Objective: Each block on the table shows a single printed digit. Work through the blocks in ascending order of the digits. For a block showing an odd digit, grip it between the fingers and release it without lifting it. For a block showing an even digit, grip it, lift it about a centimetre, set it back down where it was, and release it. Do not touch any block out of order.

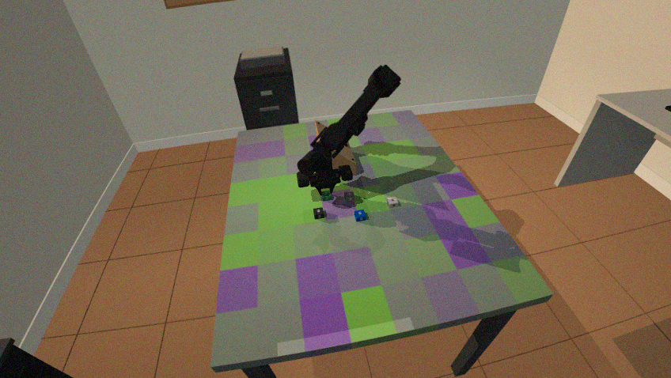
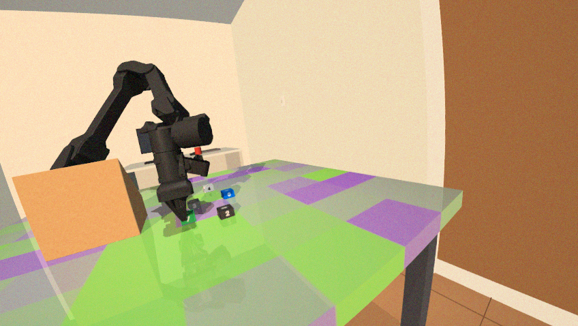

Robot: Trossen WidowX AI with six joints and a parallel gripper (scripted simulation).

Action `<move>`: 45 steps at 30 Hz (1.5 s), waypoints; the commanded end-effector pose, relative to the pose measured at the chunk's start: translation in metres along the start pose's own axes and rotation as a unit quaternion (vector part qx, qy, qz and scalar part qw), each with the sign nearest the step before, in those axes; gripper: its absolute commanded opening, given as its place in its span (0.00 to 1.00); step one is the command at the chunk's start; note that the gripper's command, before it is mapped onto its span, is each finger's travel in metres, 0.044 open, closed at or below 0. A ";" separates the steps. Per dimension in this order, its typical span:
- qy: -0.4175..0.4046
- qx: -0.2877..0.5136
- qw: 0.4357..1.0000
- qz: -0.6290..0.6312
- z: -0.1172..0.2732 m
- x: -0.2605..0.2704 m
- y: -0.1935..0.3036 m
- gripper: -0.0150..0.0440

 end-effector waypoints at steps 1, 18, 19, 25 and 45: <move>-0.002 0.000 1.000 -0.003 -0.001 0.000 0.000 0.46; -0.002 0.000 1.000 -0.003 0.002 0.000 0.000 0.93; -0.002 0.000 1.000 -0.003 0.010 0.000 0.000 0.93; -0.001 0.000 1.000 -0.003 0.035 0.000 0.000 0.93; 0.003 -0.003 1.000 -0.004 0.109 0.252 -0.054 0.93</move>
Point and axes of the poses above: the point midway between the two fingers, 35 mm back from their tips, its own z axis back along the fingers, its own x axis across the jaws, y = z × x, the point moved 8 cm from there along z, back along the fingers, and after that the axes turned 3 degrees about z, right-handed, at the moved point
